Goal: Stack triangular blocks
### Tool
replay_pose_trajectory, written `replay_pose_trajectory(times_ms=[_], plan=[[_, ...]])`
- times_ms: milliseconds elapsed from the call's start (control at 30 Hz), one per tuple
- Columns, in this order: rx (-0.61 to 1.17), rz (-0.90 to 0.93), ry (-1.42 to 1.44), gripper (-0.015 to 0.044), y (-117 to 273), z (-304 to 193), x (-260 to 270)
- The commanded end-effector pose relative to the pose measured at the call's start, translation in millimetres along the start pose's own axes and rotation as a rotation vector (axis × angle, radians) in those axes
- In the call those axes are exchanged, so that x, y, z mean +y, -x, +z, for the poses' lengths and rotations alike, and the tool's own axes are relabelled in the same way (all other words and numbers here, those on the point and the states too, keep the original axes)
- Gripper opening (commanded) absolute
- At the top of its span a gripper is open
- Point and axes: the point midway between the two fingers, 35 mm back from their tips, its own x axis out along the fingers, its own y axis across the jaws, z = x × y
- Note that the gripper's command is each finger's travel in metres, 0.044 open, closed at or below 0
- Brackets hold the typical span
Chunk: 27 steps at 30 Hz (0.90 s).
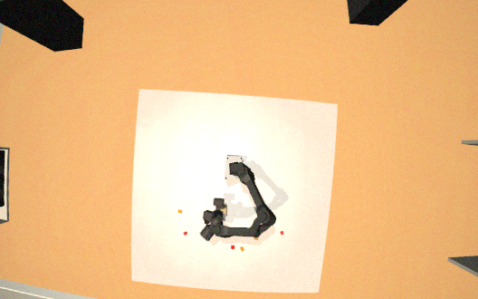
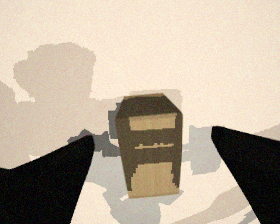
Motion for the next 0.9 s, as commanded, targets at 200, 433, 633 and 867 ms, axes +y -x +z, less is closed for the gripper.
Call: replay_pose_trajectory(times_ms=[200,433,633,867], plan=[[-0.016,0.015,0.01,0.044,103.9,0.8,0.5],[-0.013,0.021,0.001,0.044,97.5,2.4,1.7],[-0.013,0.021,0.001,0.044,97.5,2.4,1.7],[-0.013,0.021,0.001,0.044,97.5,2.4,1.7]])
